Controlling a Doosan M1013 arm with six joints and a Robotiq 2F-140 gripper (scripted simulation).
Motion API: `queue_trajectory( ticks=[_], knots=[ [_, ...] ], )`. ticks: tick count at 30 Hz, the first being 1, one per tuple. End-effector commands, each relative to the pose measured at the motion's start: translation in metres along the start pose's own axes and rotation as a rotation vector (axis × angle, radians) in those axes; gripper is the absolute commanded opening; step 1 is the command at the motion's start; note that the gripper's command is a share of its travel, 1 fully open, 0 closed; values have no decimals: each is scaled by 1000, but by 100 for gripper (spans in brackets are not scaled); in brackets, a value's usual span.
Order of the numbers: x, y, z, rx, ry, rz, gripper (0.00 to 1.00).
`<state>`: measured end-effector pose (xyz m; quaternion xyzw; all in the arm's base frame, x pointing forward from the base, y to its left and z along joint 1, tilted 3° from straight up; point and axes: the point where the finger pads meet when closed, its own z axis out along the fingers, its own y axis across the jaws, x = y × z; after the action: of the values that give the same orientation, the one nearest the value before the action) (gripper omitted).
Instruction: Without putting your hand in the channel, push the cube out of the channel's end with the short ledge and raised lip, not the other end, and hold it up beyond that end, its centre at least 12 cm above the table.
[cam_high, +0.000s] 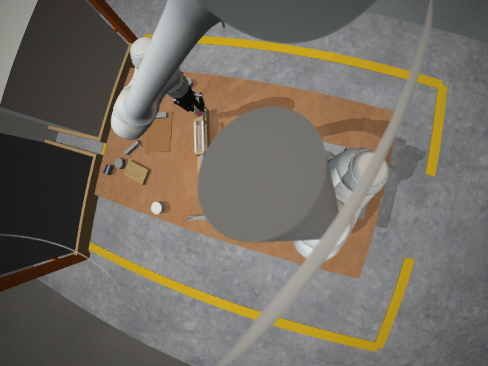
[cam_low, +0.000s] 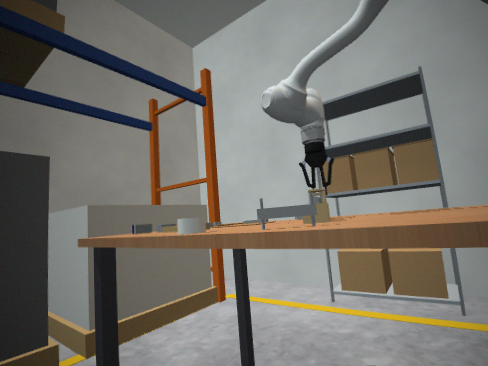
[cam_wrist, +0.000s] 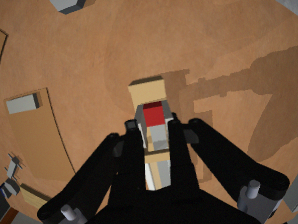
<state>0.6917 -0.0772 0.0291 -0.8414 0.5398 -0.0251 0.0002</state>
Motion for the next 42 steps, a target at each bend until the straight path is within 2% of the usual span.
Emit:
queue_trajectory(
  ticks=[1,7,15,19,42],
  knots=[
    [0,0,-1,0,0,0,0],
    [0,0,-11,0,0,0,0],
    [0,0,-63,0,0,0,0],
    [0,0,-79,0,0,0,0],
    [0,0,-81,0,0,0,0]
  ],
)
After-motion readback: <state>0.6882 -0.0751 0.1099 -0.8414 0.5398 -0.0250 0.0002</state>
